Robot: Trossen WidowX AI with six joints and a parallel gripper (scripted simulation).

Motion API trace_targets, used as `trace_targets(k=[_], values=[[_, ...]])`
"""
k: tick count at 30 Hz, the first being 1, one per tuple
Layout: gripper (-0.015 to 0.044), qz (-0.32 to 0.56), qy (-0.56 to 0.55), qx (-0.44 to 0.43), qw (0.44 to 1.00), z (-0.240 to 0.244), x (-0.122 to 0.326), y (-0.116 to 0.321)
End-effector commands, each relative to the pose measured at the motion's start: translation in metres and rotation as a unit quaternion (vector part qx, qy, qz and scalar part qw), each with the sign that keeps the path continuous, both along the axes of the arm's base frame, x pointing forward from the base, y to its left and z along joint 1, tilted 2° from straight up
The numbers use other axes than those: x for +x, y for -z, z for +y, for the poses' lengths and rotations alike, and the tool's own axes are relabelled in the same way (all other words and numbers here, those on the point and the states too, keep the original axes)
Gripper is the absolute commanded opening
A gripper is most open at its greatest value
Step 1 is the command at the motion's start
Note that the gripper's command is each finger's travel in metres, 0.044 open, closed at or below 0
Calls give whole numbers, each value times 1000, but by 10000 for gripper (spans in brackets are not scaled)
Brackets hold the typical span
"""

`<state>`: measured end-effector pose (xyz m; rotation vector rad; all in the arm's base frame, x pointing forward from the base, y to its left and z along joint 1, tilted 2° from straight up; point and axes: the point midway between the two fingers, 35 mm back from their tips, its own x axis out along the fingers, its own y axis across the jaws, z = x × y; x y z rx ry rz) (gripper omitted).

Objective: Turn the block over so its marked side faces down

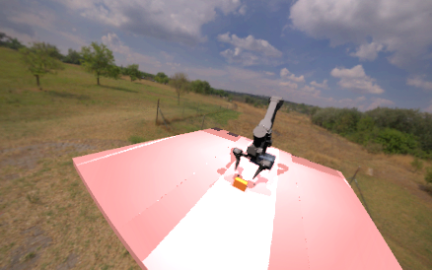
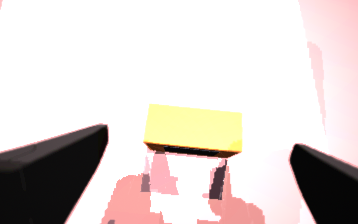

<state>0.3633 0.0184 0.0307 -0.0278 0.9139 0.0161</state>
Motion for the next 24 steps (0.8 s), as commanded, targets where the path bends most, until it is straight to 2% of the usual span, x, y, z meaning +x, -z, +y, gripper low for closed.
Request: trace_targets(k=[1,6,15,24], values=[[440,15,1,4,1000,0,-7,-16],[440,38,1,3,999,1,0,-17],[440,178,3,-1,984,2,27,-28],[440,313,5,-3,950,2,36,-46]])
